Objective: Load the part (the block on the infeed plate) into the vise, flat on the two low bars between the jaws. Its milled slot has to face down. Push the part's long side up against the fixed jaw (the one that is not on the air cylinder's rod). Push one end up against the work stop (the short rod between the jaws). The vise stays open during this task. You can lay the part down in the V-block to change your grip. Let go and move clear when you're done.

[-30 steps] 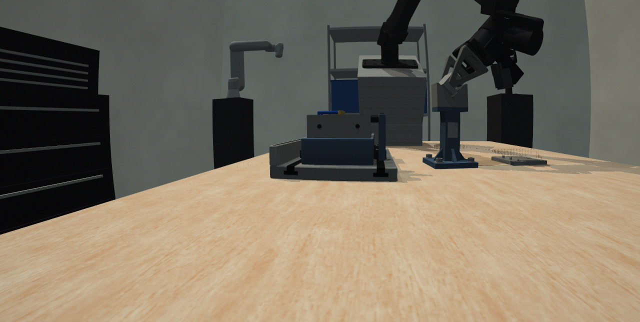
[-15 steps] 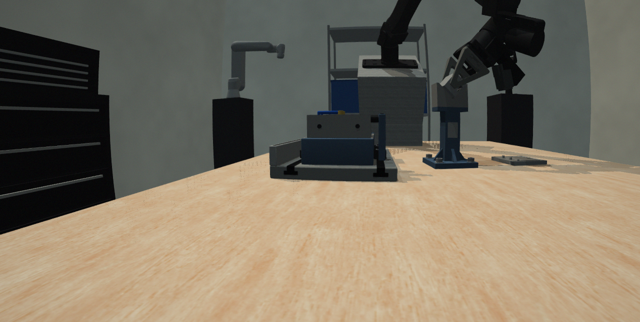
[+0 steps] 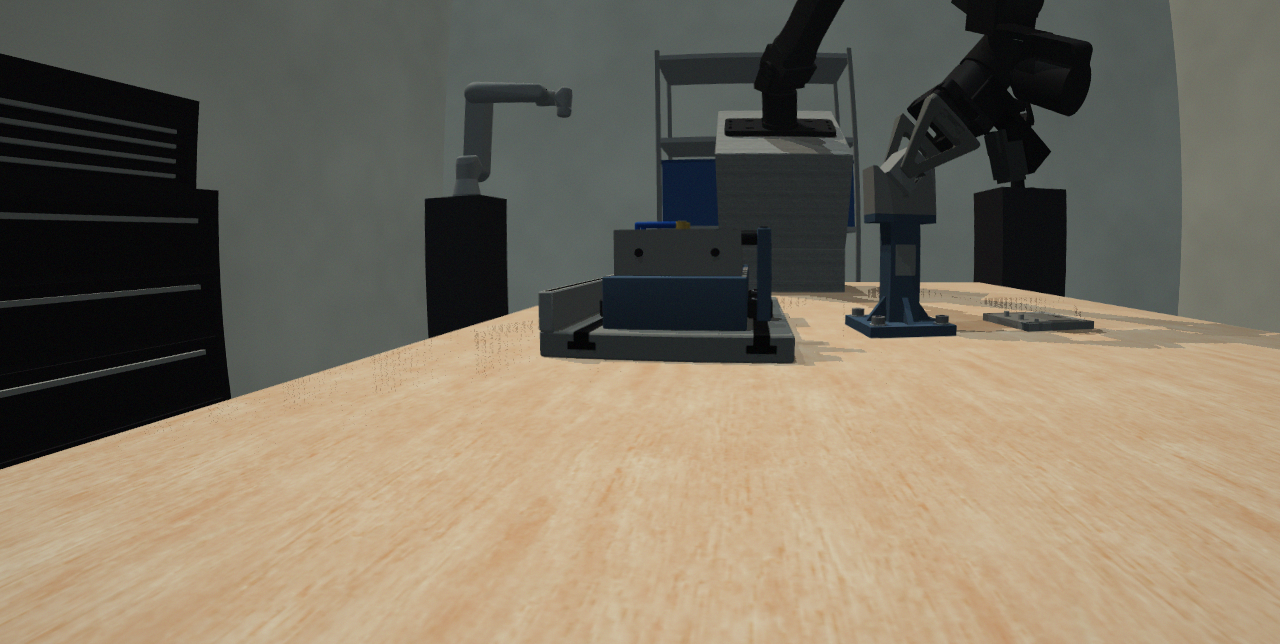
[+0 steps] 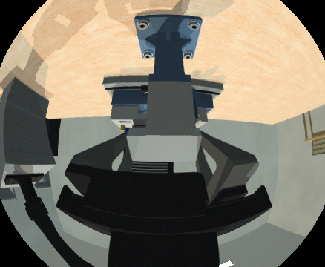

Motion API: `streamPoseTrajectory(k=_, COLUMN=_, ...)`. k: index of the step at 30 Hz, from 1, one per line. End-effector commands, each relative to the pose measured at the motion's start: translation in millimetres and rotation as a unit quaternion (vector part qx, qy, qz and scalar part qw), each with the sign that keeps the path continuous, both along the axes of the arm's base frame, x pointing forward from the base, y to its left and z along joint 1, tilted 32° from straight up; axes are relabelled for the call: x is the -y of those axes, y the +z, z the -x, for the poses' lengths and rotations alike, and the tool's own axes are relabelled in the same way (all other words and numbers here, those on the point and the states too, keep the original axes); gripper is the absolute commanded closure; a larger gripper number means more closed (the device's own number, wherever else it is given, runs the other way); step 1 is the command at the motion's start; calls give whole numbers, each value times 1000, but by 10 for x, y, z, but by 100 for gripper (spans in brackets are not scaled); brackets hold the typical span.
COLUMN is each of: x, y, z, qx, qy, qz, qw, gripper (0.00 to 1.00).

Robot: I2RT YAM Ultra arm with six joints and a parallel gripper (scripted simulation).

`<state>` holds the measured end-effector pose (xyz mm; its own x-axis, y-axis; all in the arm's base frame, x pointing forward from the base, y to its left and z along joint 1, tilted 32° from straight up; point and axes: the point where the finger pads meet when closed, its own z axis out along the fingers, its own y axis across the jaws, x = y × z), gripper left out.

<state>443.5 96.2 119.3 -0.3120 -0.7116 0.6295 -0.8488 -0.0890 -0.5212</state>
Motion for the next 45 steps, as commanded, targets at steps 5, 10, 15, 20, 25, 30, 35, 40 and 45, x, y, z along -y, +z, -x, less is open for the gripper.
streamPoseTrajectory(k=5, x=-48, y=141, z=-33, qx=12, qy=5, qz=2, qw=1000, gripper=100)
streamPoseTrajectory(k=10, x=-48, y=137, z=-39, qx=12, qy=5, qz=3, qw=1000, gripper=100)
streamPoseTrajectory(k=15, x=-50, y=126, z=-46, qx=11, qy=5, qz=3, qw=1000, gripper=100)
streamPoseTrajectory(k=20, x=-54, y=125, z=-56, qx=13, qy=5, qz=2, qw=1000, gripper=100)
streamPoseTrajectory(k=25, x=-56, y=112, z=-61, qx=12, qy=5, qz=2, qw=1000, gripper=100)
streamPoseTrajectory(k=30, x=-60, y=130, z=-64, qx=15, qy=5, qz=-1, qw=1000, gripper=100)
streamPoseTrajectory(k=35, x=-61, y=126, z=-64, qx=14, qy=5, qz=-1, qw=1000, gripper=100)
streamPoseTrajectory(k=40, x=-61, y=126, z=-64, qx=14, qy=5, qz=-1, qw=1000, gripper=100)
streamPoseTrajectory(k=45, x=-61, y=126, z=-64, qx=14, qy=5, qz=-1, qw=1000, gripper=100)
